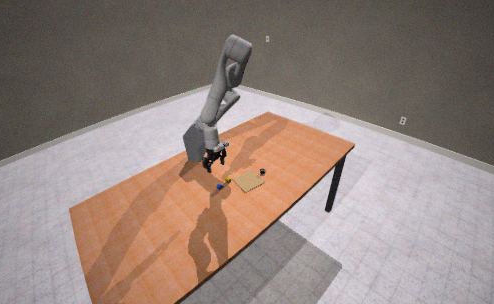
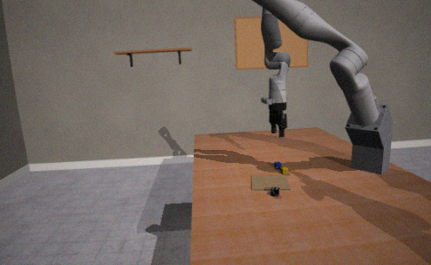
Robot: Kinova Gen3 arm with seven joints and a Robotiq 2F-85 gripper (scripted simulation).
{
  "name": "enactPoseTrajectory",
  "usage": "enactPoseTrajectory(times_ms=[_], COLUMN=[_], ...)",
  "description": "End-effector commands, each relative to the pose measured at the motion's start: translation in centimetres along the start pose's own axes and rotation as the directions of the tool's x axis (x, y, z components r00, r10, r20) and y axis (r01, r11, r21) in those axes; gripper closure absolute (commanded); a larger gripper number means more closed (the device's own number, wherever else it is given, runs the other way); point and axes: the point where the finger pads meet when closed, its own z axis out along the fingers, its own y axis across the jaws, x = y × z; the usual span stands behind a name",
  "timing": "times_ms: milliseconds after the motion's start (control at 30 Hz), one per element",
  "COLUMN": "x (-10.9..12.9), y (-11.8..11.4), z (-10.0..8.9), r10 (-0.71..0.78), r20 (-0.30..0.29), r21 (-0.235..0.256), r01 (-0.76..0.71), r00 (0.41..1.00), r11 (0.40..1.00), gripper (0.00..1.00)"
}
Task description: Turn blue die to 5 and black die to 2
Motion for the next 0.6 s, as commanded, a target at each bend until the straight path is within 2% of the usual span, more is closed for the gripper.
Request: enactPoseTrajectory(times_ms=[0, 567], x=[-0.22, -0.27], y=[-0.03, -0.02], z=[0.21, 0.24], r10=[0.017, 0.012], r20=[-0.006, -0.002], r21=[0.013, 0.009], r01=[-0.017, -0.012], r00=[1.0, 1.0], r11=[1.0, 1.0], gripper=[0.0, 0.0])
